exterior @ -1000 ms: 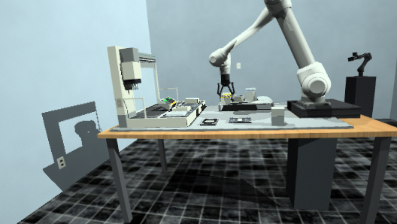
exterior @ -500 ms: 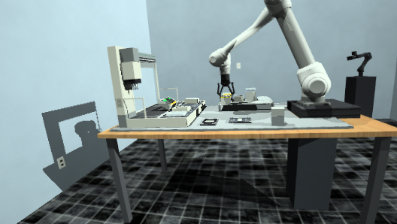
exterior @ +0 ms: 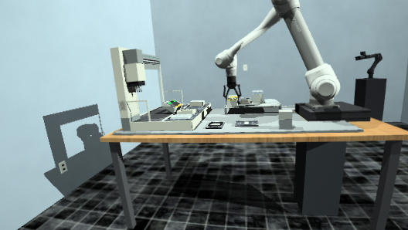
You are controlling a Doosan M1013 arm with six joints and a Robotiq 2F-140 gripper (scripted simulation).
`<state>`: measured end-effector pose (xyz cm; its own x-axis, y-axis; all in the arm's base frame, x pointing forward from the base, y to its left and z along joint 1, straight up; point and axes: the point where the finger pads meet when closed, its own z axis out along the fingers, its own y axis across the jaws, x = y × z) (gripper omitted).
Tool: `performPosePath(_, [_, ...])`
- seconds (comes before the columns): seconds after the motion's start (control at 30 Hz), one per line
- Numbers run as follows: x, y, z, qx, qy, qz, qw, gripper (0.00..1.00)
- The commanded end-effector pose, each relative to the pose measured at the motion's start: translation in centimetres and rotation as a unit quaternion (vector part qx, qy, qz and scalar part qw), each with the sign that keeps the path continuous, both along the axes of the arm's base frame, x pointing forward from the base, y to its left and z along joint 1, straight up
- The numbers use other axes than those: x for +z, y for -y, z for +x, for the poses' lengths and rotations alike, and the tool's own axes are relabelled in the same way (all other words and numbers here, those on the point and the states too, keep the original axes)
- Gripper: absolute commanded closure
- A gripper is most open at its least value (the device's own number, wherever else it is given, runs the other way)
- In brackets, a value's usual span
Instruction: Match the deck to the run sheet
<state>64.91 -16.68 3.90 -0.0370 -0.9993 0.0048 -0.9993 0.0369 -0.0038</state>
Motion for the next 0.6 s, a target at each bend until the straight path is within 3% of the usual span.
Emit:
performPosePath(0.0, [0.1, 0.0, 0.0, 0.000, 0.001, 0.000, 1.000, 0.34])
performPosePath(0.57, [1.9, 0.0, 0.0, 0.000, 0.001, 0.000, 1.000, 0.34])
